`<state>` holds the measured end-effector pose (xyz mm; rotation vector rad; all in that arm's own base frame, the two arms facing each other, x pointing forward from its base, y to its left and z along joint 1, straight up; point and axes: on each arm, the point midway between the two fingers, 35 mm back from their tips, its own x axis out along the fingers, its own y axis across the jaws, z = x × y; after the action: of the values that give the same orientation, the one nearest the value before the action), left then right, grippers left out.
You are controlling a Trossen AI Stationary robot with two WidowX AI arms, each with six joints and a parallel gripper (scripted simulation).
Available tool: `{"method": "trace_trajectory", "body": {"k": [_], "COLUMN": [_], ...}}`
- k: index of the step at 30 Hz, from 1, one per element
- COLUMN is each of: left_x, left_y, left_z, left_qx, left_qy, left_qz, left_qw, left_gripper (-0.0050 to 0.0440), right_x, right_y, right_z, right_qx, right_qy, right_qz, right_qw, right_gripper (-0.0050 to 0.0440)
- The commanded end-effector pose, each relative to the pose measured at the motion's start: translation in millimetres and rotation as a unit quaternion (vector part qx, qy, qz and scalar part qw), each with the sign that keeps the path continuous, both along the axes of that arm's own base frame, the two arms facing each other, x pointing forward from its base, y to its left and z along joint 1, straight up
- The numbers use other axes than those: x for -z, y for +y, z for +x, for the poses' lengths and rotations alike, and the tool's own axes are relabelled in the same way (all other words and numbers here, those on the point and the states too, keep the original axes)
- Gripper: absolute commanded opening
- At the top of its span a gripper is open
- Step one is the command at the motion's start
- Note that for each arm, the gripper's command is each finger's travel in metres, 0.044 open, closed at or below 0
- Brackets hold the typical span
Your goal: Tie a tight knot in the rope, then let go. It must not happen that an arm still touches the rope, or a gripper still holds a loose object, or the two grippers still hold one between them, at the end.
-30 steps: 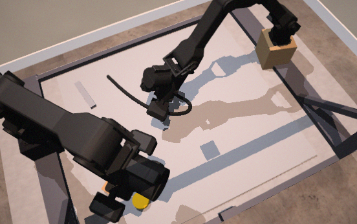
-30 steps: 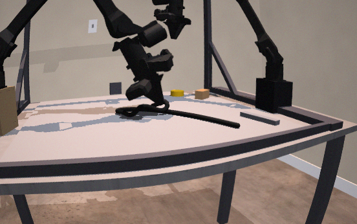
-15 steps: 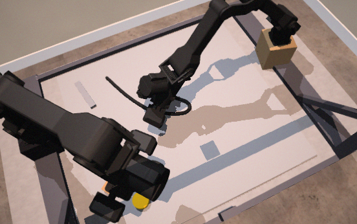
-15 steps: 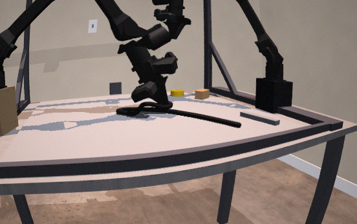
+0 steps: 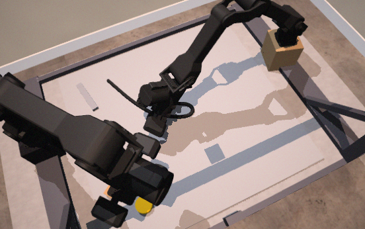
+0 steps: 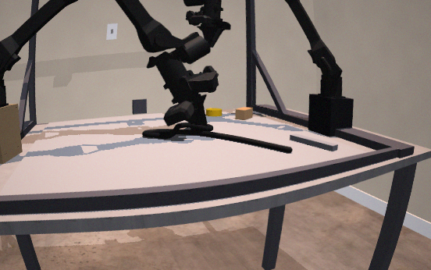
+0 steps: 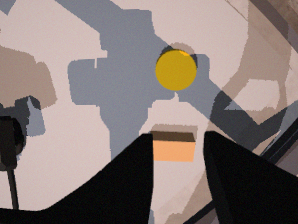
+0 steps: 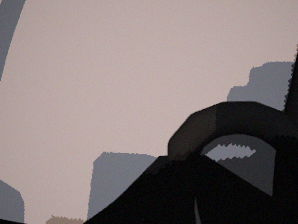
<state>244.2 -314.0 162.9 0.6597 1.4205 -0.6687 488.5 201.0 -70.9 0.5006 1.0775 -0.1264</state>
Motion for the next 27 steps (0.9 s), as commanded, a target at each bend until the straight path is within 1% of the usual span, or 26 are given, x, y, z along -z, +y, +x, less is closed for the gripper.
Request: {"method": "trace_trajectory", "body": {"k": [1, 2, 3, 14, 18, 24, 27], "left_x": [-9.9, -9.9, -9.9, -9.9, -9.9, -9.9, -9.9], "left_y": [0.2, 0.2, 0.2, 0.2, 0.2, 0.2, 0.2], "left_z": [0.6, 0.6, 0.6, 0.6, 0.6, 0.6, 0.6], "left_qx": [0.002, 0.002, 0.002, 0.002, 0.002, 0.002, 0.002], "left_qy": [-0.010, -0.010, -0.010, -0.010, -0.010, -0.010, -0.010], "left_qz": [-0.009, -0.009, -0.009, -0.009, -0.009, -0.009, -0.009], "left_qw": [1.000, 1.000, 1.000, 1.000, 1.000, 1.000, 1.000], "left_gripper": [0.0100, 0.0100, 0.0100, 0.0100, 0.0100, 0.0100, 0.0100], "right_x": [-15.4, -15.4, -15.4, -17.5, -27.9, -28.4, -28.4], "right_y": [3.5, 3.5, 3.5, 3.5, 3.4, 3.4, 3.4], "right_z": [8.3, 8.3, 8.3, 8.3, 8.1, 8.0, 8.0], "right_qx": [0.003, 0.003, 0.003, 0.003, 0.003, 0.003, 0.003], "right_qy": [-0.017, -0.017, -0.017, -0.017, -0.017, -0.017, -0.017], "right_qz": [0.006, 0.006, 0.006, 0.006, 0.006, 0.006, 0.006], "right_qw": [1.000, 1.000, 1.000, 1.000, 1.000, 1.000, 1.000], "right_gripper": [0.0069, 0.0093, 0.0100, 0.0100, 0.0100, 0.0100, 0.0172]}}
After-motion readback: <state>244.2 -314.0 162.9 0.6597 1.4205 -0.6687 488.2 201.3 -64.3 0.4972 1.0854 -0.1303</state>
